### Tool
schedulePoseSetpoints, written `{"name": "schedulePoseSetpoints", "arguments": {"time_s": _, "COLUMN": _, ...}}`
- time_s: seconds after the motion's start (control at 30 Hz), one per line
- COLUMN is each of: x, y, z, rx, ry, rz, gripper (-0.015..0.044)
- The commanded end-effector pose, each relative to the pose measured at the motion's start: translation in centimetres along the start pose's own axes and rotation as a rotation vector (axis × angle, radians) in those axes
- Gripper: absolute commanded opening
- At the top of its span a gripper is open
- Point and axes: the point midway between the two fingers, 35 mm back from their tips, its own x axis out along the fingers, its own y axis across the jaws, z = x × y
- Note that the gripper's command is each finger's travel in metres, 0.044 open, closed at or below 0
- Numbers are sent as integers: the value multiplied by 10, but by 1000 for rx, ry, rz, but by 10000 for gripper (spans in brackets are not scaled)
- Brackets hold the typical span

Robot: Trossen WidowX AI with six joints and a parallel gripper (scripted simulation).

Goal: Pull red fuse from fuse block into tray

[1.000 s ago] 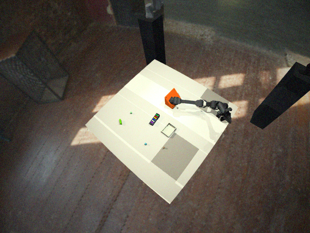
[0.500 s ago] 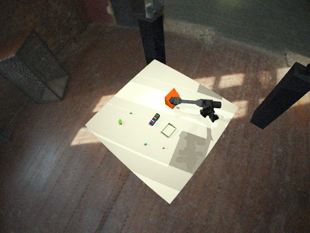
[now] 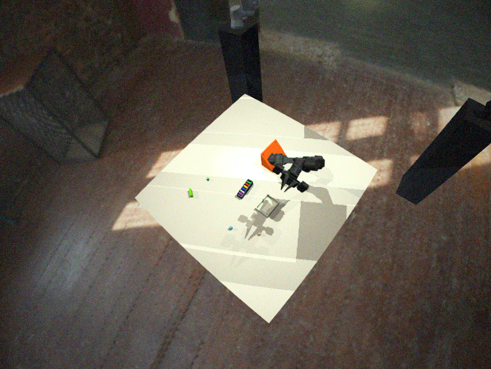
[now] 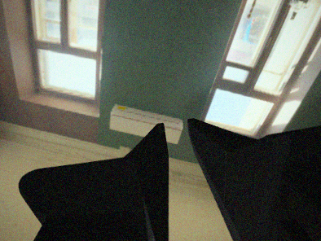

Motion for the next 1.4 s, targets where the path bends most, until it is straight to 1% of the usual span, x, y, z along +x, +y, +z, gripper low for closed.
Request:
{"name": "schedulePoseSetpoints", "arguments": {"time_s": 0.0, "x": 18, "y": 44, "z": 41, "rx": 111, "ry": -115, "rz": 91, "gripper": 74}}
{"name": "schedulePoseSetpoints", "arguments": {"time_s": 0.17, "x": 31, "y": 99, "z": 100, "rx": 277, "ry": -281, "rz": 213, "gripper": 74}}
{"name": "schedulePoseSetpoints", "arguments": {"time_s": 0.33, "x": 30, "y": 148, "z": 169, "rx": 458, "ry": -466, "rz": 348, "gripper": 74}}
{"name": "schedulePoseSetpoints", "arguments": {"time_s": 0.47, "x": 19, "y": 178, "z": 228, "rx": 606, "ry": -623, "rz": 461, "gripper": 74}}
{"name": "schedulePoseSetpoints", "arguments": {"time_s": 0.63, "x": -8, "y": 202, "z": 302, "rx": 797, "ry": -831, "rz": 612, "gripper": 74}}
{"name": "schedulePoseSetpoints", "arguments": {"time_s": 0.77, "x": -39, "y": 209, "z": 356, "rx": 951, "ry": -1004, "rz": 737, "gripper": 74}}
{"name": "schedulePoseSetpoints", "arguments": {"time_s": 0.9, "x": -78, "y": 206, "z": 408, "rx": 1127, "ry": -1206, "rz": 883, "gripper": 74}}
{"name": "schedulePoseSetpoints", "arguments": {"time_s": 1.1, "x": -138, "y": 183, "z": 460, "rx": 1373, "ry": -1499, "rz": 1108, "gripper": 74}}
{"name": "schedulePoseSetpoints", "arguments": {"time_s": 1.17, "x": -145, "y": 179, "z": 464, "rx": 1399, "ry": -1531, "rz": 1134, "gripper": 74}}
{"name": "schedulePoseSetpoints", "arguments": {"time_s": 1.37, "x": -145, "y": 179, "z": 464, "rx": 1399, "ry": -1531, "rz": 1134, "gripper": 74}}
